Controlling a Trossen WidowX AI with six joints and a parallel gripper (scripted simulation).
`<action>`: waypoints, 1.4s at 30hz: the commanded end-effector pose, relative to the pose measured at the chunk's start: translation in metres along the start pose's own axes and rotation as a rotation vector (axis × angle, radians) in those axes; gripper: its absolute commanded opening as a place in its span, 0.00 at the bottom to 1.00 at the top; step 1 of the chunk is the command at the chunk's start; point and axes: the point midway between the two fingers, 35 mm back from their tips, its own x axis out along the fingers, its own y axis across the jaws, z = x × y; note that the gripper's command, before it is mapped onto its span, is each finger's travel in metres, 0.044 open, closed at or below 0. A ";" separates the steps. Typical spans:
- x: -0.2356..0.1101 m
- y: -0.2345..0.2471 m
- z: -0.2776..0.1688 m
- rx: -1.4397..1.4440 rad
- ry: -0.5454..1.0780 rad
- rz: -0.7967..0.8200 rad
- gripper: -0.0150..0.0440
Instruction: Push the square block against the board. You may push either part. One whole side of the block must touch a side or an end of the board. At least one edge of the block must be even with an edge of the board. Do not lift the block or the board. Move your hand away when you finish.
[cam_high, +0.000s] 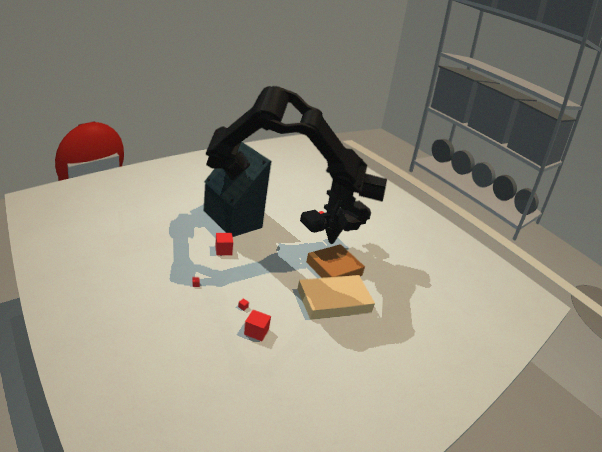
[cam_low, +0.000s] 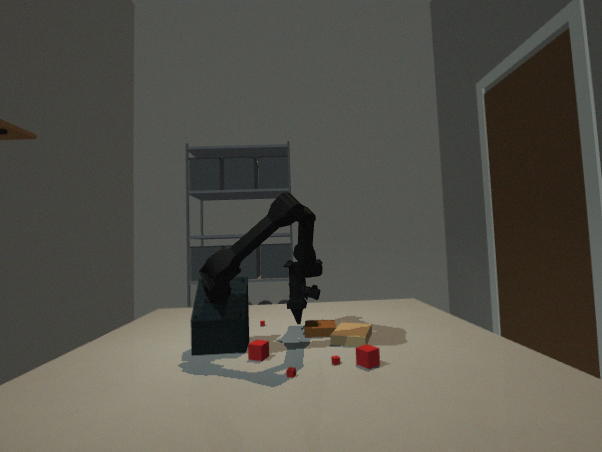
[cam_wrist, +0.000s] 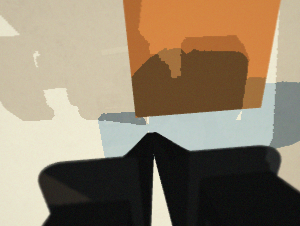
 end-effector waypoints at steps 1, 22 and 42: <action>0.015 -0.002 -0.006 -0.013 0.005 -0.012 0.25; 0.015 0.001 0.019 -0.012 0.004 -0.011 0.25; 0.014 0.000 0.048 -0.012 0.003 -0.011 0.25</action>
